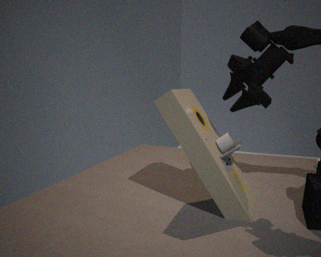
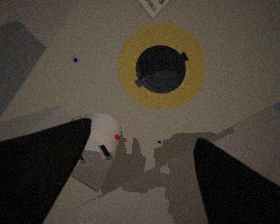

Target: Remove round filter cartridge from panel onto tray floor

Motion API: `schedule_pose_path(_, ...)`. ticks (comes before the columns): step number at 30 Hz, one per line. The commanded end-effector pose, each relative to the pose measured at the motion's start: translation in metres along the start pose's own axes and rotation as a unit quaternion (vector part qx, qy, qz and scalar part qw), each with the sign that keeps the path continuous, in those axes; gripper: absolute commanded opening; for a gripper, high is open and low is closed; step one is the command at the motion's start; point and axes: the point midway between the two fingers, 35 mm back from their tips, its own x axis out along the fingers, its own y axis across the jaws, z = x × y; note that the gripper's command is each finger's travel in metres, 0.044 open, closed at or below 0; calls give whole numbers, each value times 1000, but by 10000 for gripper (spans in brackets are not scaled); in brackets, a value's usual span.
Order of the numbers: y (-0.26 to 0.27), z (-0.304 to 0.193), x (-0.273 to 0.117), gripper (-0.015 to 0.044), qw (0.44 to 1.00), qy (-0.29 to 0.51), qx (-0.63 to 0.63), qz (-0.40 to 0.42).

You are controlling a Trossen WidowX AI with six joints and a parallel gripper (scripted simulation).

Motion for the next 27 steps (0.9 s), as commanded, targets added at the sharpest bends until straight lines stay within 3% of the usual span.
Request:
schedule_pose_path(1, 29, -43, 25, 305, 953, 93, 285, 40)
schedule_pose_path(27, 36, -52, 54, 305, 942, 104, 317, 41)
